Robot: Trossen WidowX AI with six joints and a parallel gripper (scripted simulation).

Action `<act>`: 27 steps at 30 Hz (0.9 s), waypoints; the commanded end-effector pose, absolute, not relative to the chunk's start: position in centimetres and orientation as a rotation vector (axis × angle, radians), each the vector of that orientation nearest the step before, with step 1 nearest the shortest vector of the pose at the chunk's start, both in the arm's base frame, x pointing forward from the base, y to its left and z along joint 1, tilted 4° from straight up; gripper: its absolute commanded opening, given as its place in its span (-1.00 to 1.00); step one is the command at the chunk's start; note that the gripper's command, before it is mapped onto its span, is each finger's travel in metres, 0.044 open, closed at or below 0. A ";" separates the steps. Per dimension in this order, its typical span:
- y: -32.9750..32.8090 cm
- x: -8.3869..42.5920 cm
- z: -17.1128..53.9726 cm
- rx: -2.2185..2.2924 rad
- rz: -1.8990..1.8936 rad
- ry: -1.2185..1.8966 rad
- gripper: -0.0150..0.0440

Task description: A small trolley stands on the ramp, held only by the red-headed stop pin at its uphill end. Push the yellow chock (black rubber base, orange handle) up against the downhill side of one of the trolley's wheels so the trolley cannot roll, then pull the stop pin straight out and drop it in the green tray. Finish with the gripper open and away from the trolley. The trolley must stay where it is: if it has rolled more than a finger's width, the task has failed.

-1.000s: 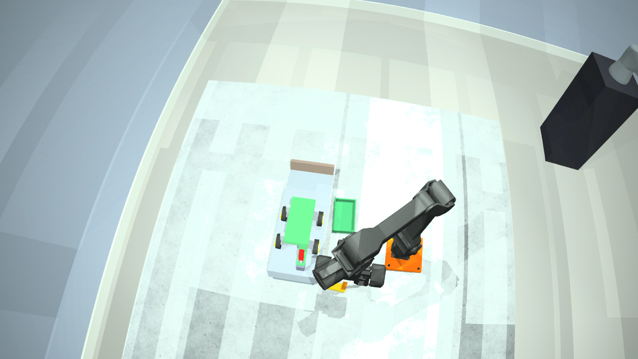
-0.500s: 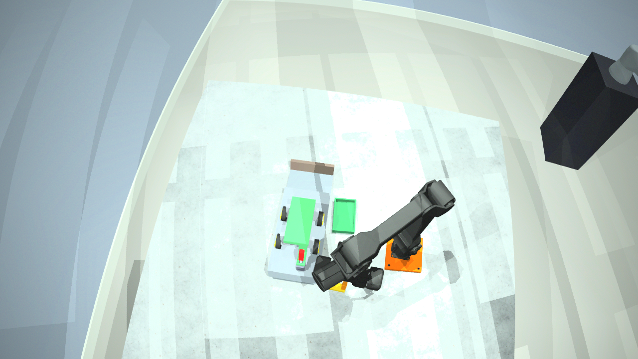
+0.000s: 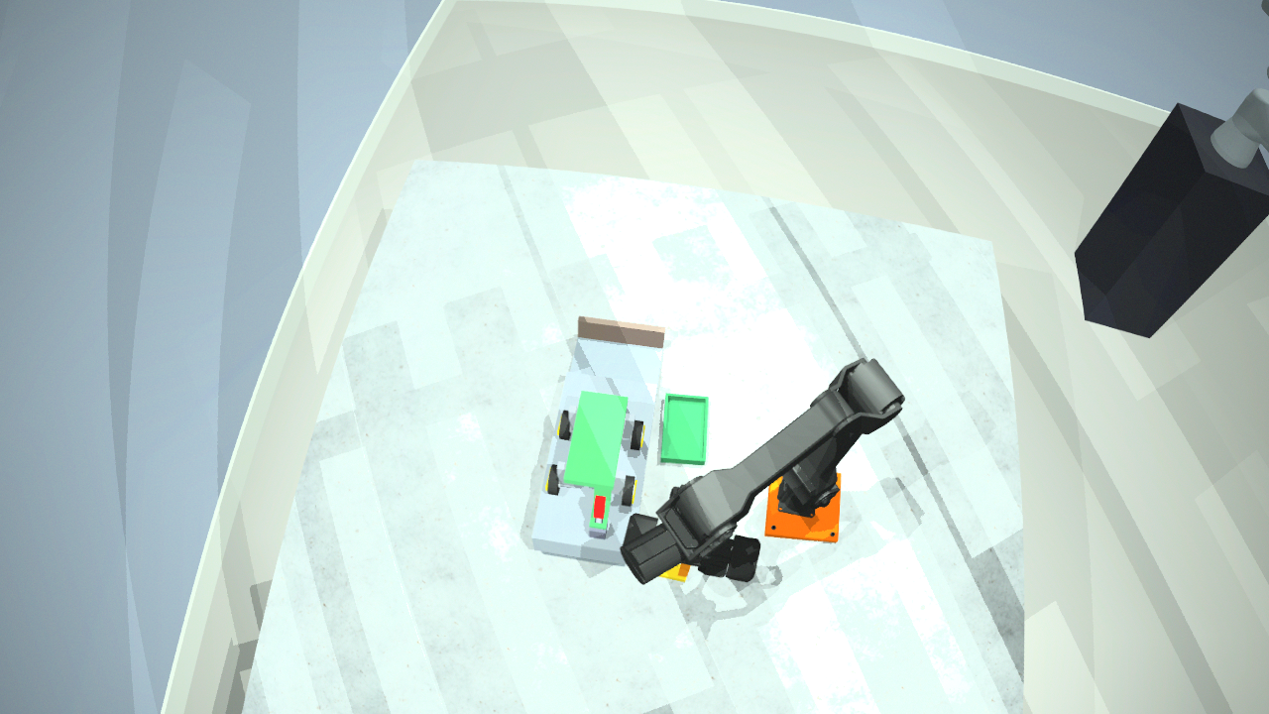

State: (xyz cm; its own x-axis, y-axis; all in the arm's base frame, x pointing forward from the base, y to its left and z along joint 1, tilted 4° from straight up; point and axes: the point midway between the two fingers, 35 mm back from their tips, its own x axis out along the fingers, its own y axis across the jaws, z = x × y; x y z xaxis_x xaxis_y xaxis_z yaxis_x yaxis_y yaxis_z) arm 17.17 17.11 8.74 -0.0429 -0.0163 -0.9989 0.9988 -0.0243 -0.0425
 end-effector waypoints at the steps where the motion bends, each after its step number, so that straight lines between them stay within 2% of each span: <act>1: 16.9 17.0 7.9 1.188 -1.275 1.212 0.15; 27: 16.8 16.9 4.8 1.188 -1.275 1.212 0.15</act>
